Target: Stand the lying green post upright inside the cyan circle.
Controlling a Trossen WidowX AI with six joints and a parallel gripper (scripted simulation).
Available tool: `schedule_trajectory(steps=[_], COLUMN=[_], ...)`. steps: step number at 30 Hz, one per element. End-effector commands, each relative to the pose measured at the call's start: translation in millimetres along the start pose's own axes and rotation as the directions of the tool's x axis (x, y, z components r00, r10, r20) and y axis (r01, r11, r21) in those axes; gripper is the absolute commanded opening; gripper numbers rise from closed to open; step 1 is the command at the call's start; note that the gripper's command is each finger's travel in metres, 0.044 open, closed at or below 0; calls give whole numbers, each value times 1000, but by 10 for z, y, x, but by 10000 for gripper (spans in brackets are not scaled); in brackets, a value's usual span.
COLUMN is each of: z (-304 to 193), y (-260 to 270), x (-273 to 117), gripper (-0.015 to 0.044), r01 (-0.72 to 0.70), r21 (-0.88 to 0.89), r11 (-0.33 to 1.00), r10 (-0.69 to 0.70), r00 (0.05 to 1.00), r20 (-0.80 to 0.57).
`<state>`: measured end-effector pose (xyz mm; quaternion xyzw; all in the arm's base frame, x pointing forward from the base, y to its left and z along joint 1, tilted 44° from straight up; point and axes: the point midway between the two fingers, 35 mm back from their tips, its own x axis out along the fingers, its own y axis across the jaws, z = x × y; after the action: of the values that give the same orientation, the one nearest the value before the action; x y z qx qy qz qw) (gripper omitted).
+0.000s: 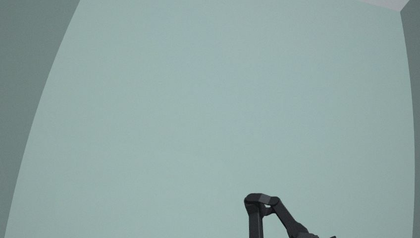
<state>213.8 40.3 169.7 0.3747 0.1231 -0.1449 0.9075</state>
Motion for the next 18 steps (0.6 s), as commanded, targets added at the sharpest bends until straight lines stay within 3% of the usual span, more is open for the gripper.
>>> schedule_trajectory(steps=[1, 18], z=[-1, -166], y=[-14, 10], x=[1, 49], gripper=[23, 23], r01=[0, 10], r21=[8, 13], r11=[1000, 1000], r10=[0, -10], r00=[1000, 1000], r20=[6, -3])
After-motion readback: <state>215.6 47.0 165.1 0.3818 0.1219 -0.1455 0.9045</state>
